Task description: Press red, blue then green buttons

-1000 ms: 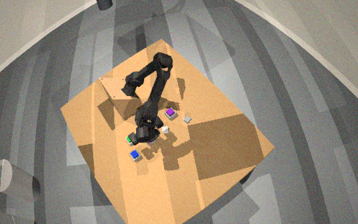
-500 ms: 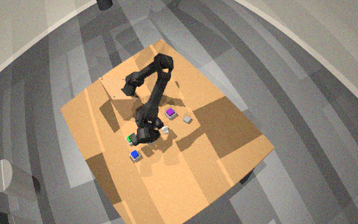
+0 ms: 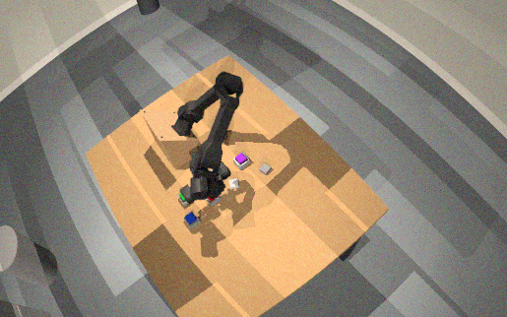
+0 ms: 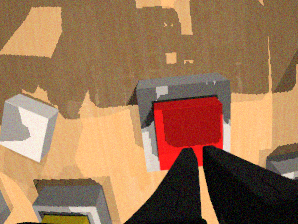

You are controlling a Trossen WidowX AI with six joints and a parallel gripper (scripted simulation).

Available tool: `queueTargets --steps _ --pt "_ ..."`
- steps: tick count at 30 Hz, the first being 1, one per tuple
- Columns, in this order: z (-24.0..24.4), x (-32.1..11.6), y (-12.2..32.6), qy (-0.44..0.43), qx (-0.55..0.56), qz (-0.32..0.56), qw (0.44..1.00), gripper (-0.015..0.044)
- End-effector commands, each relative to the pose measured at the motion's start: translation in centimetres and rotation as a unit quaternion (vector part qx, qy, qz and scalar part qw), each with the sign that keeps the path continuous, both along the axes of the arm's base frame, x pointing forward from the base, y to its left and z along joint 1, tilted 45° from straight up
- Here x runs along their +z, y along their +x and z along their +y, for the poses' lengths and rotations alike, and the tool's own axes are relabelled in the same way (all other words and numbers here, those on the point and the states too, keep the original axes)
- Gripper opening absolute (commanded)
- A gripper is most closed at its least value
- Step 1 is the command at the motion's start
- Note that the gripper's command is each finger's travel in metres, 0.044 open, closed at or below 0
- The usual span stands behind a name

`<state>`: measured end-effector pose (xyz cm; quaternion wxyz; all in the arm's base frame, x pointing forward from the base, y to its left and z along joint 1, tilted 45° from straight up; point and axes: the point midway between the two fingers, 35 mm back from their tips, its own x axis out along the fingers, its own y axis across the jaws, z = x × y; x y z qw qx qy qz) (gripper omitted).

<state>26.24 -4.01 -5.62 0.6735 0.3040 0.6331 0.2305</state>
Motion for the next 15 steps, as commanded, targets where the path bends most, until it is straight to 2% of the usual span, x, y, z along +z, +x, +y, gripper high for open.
queueTargets --steps 1,6,11,15 --pt "-0.8 0.8 0.0 -0.002 0.003 -0.002 1.000 0.0020" --pt "-4.9 5.0 -0.6 -0.003 0.003 -0.002 1.000 0.0020" --pt "-5.0 4.8 -0.5 -0.003 0.003 -0.002 1.000 0.0020" --pt "-8.5 2.2 0.8 -0.006 0.003 -0.002 1.000 0.0020"
